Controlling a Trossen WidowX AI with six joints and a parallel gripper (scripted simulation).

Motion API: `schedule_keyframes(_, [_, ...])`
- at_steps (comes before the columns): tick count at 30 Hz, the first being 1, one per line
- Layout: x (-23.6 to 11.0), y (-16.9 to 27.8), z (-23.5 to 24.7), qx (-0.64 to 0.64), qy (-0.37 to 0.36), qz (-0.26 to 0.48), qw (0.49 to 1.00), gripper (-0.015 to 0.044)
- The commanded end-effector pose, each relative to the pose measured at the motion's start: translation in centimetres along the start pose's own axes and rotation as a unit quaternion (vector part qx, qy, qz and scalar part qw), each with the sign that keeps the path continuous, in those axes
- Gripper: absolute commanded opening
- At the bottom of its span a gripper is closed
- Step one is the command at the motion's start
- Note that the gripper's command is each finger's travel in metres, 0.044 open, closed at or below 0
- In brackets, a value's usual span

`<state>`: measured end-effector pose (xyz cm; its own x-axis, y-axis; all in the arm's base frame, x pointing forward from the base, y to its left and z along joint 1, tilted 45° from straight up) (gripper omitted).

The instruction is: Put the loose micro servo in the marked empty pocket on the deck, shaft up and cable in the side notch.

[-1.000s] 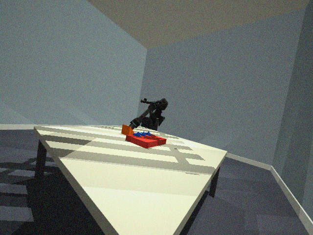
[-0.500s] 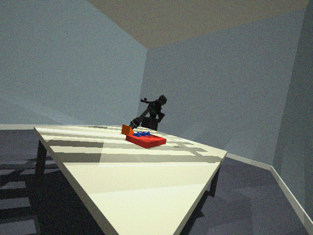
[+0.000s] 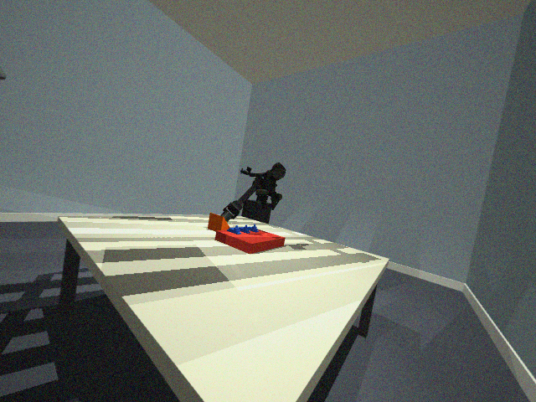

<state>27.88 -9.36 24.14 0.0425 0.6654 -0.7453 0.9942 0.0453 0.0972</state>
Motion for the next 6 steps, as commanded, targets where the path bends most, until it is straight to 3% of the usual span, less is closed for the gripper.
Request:
schedule_keyframes(1, [-0.05,-0.01,-0.02,0.003,-0.002,-0.001,1.000,0.0440])
schedule_keyframes(6, [-0.05,-0.01,-0.02,0.003,-0.002,-0.001,1.000,0.0440])
Point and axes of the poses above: the point midway between the two fingers, 35 mm back from their tips, its own x axis out along the fingers, its own z axis across the jaws, y = z × x, the point moved 10 cm from there along -x, back along the fingers, and after that the axes turned 1 degree about x, right-handed, at the moved point
